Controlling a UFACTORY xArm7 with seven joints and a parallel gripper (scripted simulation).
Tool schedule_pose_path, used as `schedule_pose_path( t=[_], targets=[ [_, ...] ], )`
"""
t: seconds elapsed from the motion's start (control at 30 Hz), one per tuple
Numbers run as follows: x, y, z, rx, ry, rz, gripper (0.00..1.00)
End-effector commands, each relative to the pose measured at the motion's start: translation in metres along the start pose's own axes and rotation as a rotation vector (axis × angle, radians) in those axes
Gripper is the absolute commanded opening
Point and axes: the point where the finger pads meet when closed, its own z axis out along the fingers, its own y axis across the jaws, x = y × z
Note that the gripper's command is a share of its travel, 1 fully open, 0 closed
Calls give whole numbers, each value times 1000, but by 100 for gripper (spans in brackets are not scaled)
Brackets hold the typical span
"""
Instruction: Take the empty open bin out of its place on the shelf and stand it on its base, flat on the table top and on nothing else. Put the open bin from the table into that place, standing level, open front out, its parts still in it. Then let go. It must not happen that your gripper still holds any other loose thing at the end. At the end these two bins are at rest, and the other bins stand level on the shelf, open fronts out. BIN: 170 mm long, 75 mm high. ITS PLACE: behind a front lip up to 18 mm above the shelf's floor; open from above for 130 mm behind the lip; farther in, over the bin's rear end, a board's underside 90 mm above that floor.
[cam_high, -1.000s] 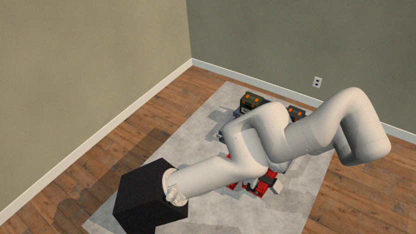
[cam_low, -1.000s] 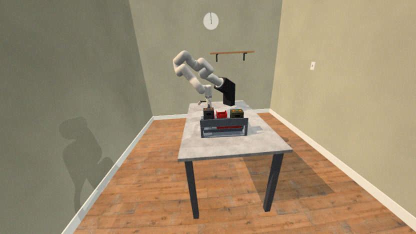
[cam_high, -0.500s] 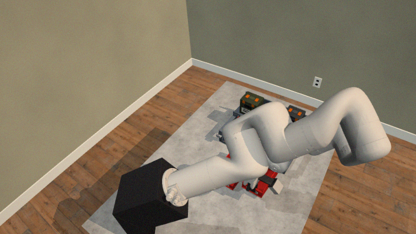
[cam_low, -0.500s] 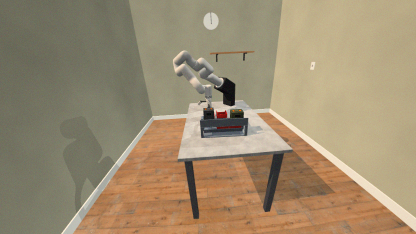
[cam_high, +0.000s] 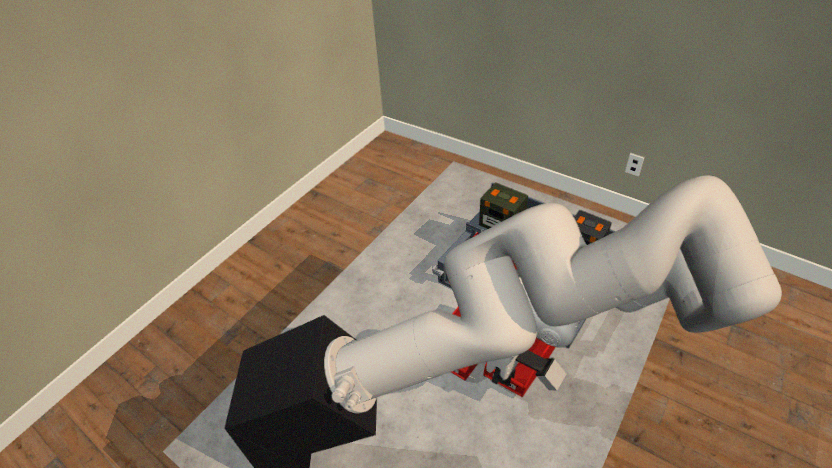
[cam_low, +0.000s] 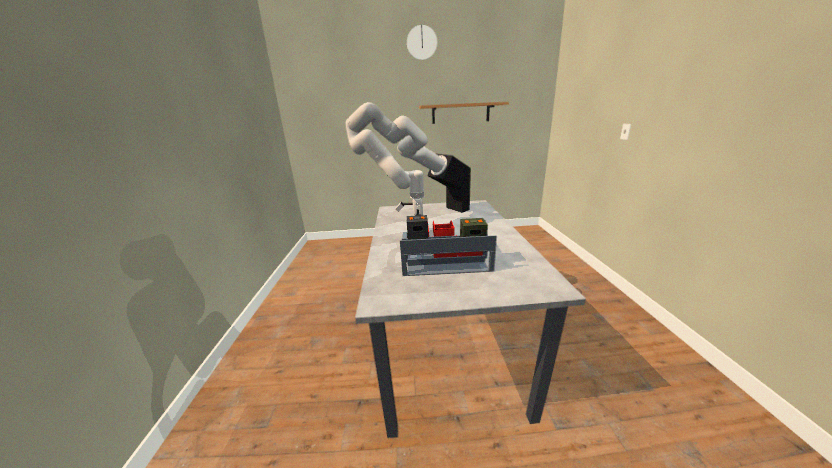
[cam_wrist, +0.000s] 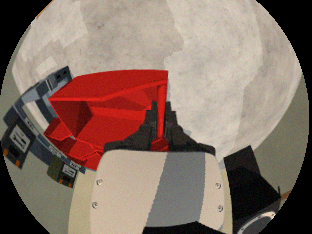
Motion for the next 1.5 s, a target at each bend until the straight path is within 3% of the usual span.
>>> schedule_pose_path(
  t=[0.0,0.33,1.07,1.1,1.47],
  targets=[
    [0,0,3,1,-1,0,0],
    [0,0,14,1,-1,0,0],
    [0,0,17,1,-1,0,0],
    [0,0,17,1,-1,0,95],
    [0,0,17,1,-1,0,95]
  ],
)
